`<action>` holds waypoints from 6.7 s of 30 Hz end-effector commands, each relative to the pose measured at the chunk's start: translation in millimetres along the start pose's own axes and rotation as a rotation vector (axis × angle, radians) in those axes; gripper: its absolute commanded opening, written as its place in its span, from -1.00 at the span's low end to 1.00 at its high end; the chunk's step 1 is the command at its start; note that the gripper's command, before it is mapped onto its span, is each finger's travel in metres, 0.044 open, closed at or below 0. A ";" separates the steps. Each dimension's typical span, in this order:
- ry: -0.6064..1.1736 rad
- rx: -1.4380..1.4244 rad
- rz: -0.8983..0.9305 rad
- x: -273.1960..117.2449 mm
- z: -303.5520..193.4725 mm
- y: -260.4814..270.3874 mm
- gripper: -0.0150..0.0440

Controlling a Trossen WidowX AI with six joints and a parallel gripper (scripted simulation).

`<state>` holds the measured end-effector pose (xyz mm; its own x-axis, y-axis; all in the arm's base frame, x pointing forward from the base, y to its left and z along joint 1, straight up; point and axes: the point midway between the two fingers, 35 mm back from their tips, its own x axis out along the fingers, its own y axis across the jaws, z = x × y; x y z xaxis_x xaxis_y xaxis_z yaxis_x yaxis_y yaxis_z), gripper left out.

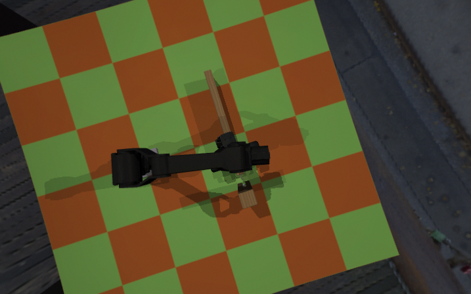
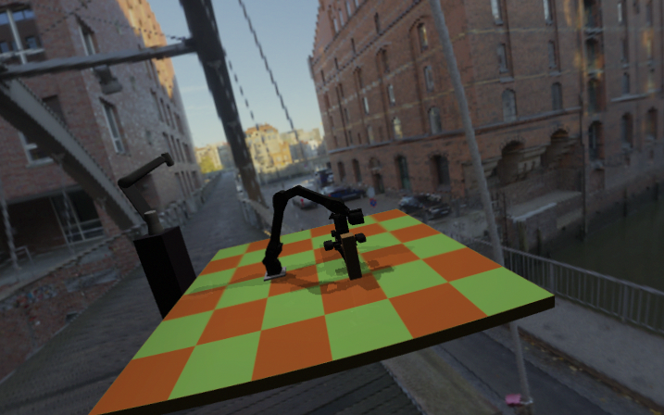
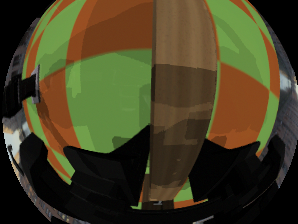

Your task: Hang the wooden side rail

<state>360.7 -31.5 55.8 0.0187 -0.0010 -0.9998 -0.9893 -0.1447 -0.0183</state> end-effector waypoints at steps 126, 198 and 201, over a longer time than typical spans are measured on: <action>-0.002 0.009 -0.007 -20.2 -0.1 0.5 -0.49; -0.002 0.009 -0.007 -20.8 -5.4 -3.4 -0.49; -0.002 0.009 -0.007 -20.5 -5.8 -3.0 -0.49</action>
<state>363.1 -36.0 74.5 0.0188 0.0021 -0.9998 -0.9907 -0.1350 -0.0189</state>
